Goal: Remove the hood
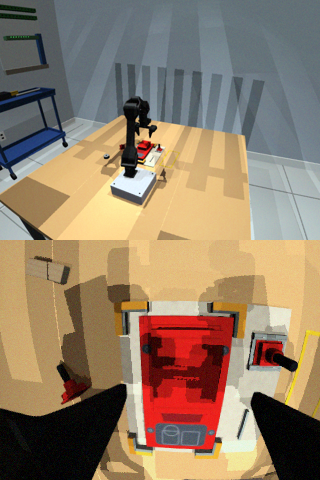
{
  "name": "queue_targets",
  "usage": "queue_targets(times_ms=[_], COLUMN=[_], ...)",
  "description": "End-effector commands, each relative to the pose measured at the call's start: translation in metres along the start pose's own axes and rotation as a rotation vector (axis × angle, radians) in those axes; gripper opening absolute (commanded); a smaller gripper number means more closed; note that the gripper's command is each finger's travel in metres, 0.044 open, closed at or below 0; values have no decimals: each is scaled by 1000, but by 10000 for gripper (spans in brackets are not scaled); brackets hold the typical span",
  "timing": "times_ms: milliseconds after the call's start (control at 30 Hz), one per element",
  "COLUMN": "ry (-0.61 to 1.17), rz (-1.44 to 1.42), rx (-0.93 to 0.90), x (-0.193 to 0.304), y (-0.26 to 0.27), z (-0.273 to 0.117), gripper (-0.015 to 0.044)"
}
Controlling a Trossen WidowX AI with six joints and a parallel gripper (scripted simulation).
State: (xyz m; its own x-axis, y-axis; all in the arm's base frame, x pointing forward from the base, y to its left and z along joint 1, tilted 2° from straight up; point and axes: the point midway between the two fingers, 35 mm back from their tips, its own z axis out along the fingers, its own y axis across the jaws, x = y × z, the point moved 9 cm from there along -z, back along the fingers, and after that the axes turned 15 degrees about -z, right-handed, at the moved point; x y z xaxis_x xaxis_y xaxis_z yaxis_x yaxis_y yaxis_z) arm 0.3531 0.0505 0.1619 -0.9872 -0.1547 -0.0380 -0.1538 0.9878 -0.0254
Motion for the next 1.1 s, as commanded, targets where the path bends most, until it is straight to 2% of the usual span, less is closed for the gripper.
queue_targets(times_ms=[0, 1067], ry=[34, 34], rz=[-48, -48], rx=[-9, -9], x=[7, 7], y=[3, 3], z=[-1, 22], gripper=[440, 440])
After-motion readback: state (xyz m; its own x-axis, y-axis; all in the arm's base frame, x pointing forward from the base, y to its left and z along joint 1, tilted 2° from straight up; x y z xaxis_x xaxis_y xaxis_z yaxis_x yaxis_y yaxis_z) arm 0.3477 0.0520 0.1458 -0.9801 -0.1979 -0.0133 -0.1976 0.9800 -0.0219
